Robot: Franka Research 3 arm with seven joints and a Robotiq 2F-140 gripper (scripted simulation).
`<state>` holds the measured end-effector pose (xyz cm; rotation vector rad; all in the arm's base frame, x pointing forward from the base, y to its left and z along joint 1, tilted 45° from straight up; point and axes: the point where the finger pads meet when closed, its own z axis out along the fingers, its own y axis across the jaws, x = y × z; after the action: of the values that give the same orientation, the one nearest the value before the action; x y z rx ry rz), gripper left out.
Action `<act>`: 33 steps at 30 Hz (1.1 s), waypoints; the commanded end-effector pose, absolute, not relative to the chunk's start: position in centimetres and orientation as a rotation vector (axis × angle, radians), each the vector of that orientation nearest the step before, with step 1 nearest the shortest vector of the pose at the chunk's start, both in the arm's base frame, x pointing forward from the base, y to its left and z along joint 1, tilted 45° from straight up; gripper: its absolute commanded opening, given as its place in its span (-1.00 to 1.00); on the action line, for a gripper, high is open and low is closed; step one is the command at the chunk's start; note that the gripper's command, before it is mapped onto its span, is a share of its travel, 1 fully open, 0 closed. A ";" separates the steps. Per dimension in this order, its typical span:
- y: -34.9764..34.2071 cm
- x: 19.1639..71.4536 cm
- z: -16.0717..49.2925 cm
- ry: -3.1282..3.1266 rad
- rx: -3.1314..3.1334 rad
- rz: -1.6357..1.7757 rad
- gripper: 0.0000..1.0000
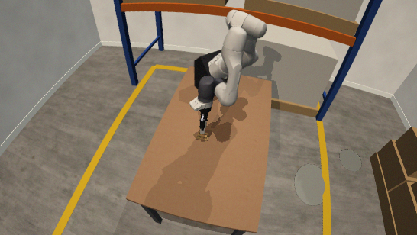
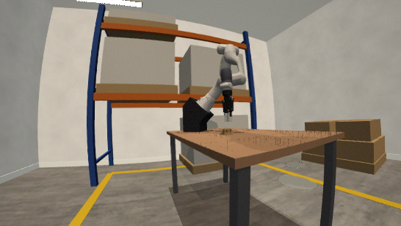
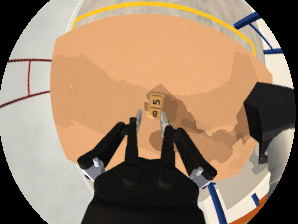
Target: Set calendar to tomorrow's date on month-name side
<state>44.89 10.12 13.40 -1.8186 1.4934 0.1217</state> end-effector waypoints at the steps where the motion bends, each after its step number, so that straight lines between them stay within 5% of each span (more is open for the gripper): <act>1: 10.3 43.6 14.3 1.505 -1.817 0.180 -0.42; 11: 9.8 43.3 14.8 1.505 -1.817 0.180 -0.42; 12: 9.8 43.3 14.8 1.505 -1.817 0.180 1.00; 33: 9.8 43.3 14.8 1.505 -1.817 0.180 1.00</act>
<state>43.47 9.79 14.83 -1.8222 1.4967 0.1717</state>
